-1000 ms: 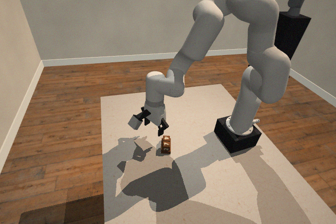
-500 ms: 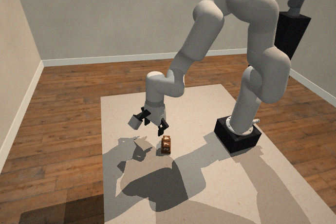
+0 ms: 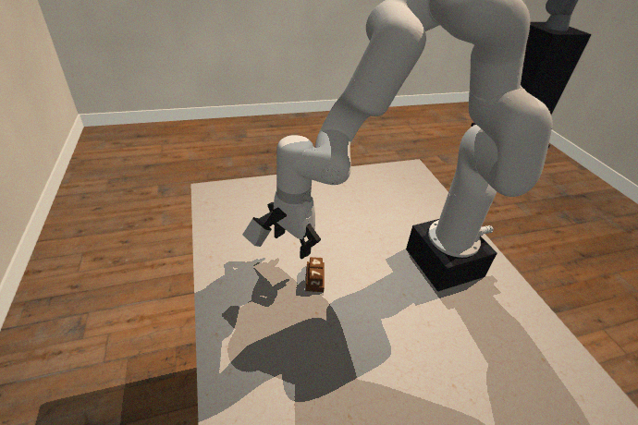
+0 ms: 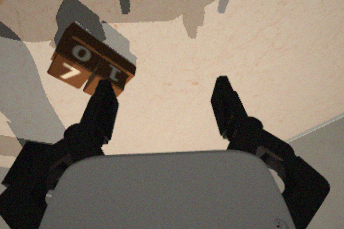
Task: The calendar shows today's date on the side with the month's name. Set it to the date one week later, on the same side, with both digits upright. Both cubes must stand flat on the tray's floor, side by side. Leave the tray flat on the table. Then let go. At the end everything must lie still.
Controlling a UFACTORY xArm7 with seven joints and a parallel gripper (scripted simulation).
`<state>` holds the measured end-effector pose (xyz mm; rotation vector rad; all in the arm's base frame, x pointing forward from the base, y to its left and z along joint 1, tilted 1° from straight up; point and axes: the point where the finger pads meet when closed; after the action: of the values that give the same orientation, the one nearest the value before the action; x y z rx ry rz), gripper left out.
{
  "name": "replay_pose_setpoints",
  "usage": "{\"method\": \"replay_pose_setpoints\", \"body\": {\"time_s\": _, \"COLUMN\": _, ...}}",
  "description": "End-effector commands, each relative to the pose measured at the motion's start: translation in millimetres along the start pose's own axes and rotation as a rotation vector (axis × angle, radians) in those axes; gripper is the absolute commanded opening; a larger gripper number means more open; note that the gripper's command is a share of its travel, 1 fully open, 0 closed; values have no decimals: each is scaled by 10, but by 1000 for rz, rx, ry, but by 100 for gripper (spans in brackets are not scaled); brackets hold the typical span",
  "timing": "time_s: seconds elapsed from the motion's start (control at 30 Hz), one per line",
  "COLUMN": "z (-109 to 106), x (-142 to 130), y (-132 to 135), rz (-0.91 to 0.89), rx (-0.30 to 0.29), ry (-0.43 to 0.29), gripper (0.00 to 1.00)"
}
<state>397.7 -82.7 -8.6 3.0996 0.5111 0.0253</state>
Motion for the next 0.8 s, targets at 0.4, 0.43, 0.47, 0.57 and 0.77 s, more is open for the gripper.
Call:
{"method": "replay_pose_setpoints", "body": {"time_s": 0.4, "z": 18, "x": 9, "y": 199, "rz": 0, "rx": -2, "ry": 3, "gripper": 100}}
{"method": "replay_pose_setpoints", "body": {"time_s": 0.43, "z": 19, "x": 8, "y": 207, "rz": 0, "rx": -2, "ry": 3, "gripper": 100}}
{"method": "replay_pose_setpoints", "body": {"time_s": 0.47, "z": 19, "x": 8, "y": 208, "rz": 0, "rx": -2, "ry": 3, "gripper": 100}}
{"method": "replay_pose_setpoints", "body": {"time_s": 0.57, "z": 20, "x": 8, "y": 209, "rz": 0, "rx": -2, "ry": 3, "gripper": 100}}
{"method": "replay_pose_setpoints", "body": {"time_s": 0.77, "z": 42, "x": 5, "y": 358, "rz": 0, "rx": -2, "ry": 3, "gripper": 100}}
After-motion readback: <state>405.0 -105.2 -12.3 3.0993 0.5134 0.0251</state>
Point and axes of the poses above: the point where the finger pads meet when closed, its own z axis out along the fingers, its own y axis across the jaws, x = y × z, and after that the axes turned 12 degrees about z, right-handed
